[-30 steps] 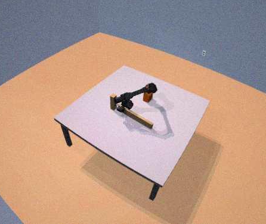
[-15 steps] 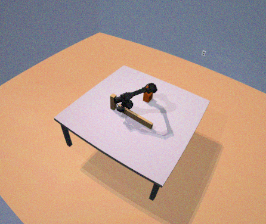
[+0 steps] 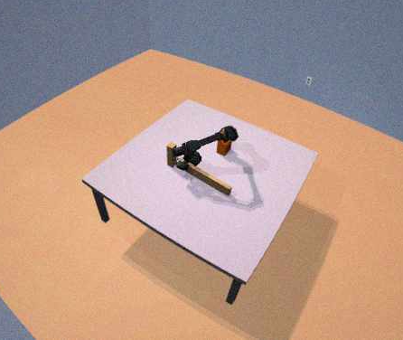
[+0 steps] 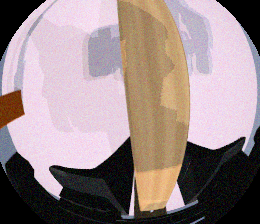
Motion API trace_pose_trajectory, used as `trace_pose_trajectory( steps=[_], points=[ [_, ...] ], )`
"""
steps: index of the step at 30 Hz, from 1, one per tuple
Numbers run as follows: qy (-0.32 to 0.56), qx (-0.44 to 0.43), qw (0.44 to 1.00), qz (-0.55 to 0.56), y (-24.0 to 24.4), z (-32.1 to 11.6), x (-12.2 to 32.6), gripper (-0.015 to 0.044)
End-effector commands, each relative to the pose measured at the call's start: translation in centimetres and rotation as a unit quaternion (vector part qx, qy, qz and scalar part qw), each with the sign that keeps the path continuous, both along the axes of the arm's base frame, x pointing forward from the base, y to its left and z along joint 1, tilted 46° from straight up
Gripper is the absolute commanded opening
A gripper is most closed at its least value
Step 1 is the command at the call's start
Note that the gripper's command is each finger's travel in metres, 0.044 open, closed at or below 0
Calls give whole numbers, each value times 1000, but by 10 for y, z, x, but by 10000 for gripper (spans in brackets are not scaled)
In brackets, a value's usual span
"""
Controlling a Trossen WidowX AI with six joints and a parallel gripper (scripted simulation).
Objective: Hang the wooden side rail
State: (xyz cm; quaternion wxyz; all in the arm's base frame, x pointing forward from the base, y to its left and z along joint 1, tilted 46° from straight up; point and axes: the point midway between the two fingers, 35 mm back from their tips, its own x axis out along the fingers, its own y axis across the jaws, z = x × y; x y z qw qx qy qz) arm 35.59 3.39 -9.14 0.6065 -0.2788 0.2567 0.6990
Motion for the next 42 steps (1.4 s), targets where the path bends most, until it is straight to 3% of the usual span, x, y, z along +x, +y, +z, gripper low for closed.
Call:
trace_pose_trajectory(
  steps=[1, 42],
  points=[
    [-4, -2, 1000, -3, -5, 0, 2, 0],
    [-4, -2, 1000, -3, -8, -2, 2, 0]
  ],
)
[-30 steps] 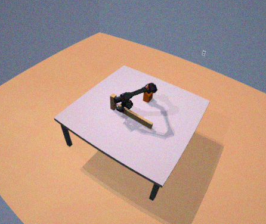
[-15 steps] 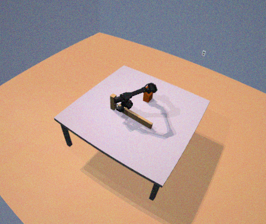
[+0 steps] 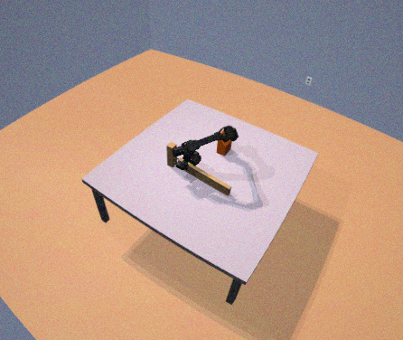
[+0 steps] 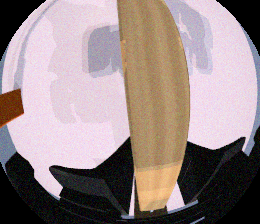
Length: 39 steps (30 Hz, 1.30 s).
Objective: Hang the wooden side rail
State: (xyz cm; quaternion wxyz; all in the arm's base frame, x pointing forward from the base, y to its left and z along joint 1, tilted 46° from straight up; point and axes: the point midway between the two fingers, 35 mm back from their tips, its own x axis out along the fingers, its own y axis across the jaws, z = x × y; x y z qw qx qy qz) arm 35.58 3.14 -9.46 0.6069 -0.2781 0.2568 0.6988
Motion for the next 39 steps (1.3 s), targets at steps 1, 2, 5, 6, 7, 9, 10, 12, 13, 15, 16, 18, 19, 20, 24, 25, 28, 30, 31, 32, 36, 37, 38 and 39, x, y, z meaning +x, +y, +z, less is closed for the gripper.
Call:
trace_pose_trajectory(
  steps=[1, 2, 5, 6, 7, 9, 10, 12, 13, 15, 16, 18, 19, 20, 24, 25, 28, 30, 31, 32, 36, 37, 38, 39],
  points=[
    [-4, -2, 1000, -3, -5, 1, 2, 0],
    [-4, -2, 1000, -3, -6, 1, 2, 0],
    [-4, -2, 1000, -3, -6, 1, 2, 0],
    [-4, -2, 1000, -3, -6, 1, 2, 0],
    [-4, -2, 1000, -3, -6, 0, 2, 0],
    [-4, -2, 1000, -3, -6, 0, 1, 0],
    [-4, -2, 1000, -3, -6, 0, 1, 0],
    [-4, -2, 1000, -3, -6, 0, 1, 0],
    [-4, -2, 1000, -3, -6, -1, 1, 0],
    [-4, -2, 1000, -3, -6, -1, 1, 0],
    [-4, -2, 1000, -3, -6, -1, 1, 0],
    [-4, -2, 1000, -3, -6, -1, 2, 0],
    [-4, -2, 1000, -3, -6, -1, 2, 0],
    [-4, -2, 1000, -3, -6, -2, 2, 0],
    [-4, -2, 1000, -3, -6, -2, 2, 0],
    [-4, -2, 1000, -3, -6, -2, 2, 0],
    [-4, -2, 1000, -3, -7, -2, 3, 0],
    [-4, -2, 1000, -3, -7, -2, 2, 0],
    [-4, -2, 1000, -3, -7, -2, 2, 0],
    [-4, -2, 1000, -3, -7, -2, 2, 0],
    [-4, -2, 1000, -3, -8, -2, 2, 0],
    [-4, -2, 1000, -3, -8, -2, 2, 0],
    [-4, -2, 1000, -3, -8, -2, 2, 0],
    [-4, -2, 1000, -3, -8, -2, 2, 0]
  ],
)
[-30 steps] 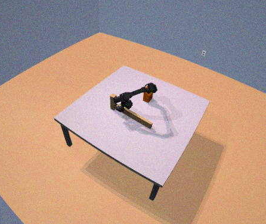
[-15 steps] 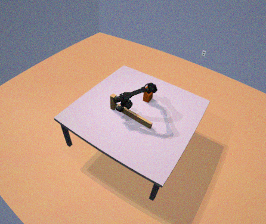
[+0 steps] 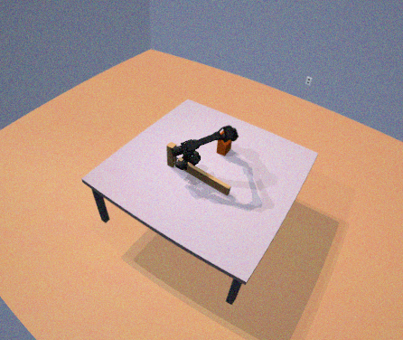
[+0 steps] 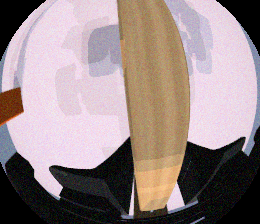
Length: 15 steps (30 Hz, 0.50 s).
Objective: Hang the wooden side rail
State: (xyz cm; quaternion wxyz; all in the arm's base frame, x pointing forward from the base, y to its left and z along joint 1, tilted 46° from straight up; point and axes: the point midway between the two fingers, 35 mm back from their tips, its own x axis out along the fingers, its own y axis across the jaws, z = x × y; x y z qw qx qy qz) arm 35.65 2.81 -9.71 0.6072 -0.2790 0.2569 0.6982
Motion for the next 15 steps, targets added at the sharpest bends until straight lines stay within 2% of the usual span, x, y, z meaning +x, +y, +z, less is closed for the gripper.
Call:
trace_pose_trajectory(
  steps=[1, 15],
  points=[
    [-3, -2, 1000, -2, -5, 0, 1, 0],
    [-3, -2, 1000, -2, -5, -1, 1, 0]
  ],
)
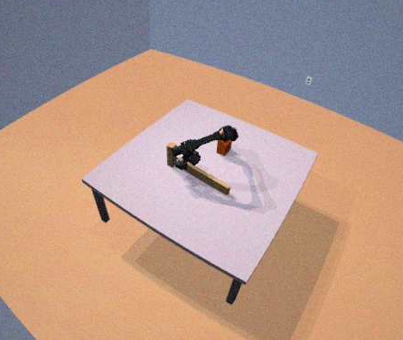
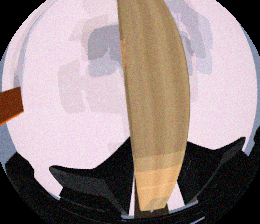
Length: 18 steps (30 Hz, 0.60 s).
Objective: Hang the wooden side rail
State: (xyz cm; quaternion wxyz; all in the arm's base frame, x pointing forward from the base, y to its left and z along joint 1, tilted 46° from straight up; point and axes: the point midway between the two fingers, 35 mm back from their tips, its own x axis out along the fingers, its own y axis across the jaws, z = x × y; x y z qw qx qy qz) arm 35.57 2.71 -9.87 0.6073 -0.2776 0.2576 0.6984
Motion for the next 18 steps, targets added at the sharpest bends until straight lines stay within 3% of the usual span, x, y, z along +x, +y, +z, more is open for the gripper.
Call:
trace_pose_trajectory(
  steps=[1, 18],
  points=[
    [-5, -2, 1000, -2, -4, 0, 2, 0],
    [-5, -2, 1000, -2, -6, 0, 3, 0]
  ],
)
